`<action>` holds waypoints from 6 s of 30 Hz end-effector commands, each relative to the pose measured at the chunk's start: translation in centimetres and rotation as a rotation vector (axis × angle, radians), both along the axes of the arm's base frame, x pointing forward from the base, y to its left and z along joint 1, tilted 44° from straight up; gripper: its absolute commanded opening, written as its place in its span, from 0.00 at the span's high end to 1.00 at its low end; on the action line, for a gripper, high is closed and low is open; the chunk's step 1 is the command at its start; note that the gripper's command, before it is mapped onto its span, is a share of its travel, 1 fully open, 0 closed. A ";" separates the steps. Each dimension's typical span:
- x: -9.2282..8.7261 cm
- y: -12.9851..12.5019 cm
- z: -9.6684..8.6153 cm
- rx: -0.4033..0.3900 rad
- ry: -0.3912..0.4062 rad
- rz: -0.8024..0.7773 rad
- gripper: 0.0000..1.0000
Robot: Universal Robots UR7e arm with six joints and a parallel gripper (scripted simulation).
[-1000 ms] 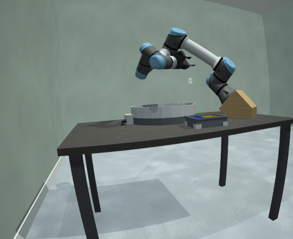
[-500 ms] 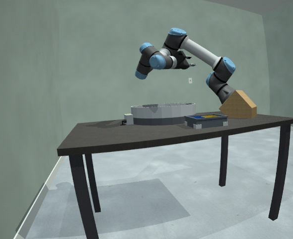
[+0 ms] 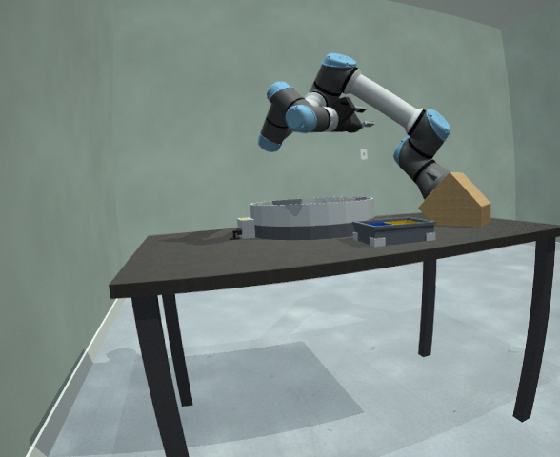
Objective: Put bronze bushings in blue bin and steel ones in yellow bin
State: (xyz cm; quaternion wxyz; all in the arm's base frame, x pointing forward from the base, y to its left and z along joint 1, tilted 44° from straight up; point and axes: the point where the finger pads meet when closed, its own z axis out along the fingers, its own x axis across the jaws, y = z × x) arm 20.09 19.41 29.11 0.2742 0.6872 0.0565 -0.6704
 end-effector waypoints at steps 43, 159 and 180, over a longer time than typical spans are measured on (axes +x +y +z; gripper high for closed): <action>0.0 0.0 0.0 0.000 0.000 0.000 0.00; 9.4 6.3 3.0 0.495 -0.792 0.949 0.00; 9.4 6.3 3.0 0.619 -0.989 1.186 0.00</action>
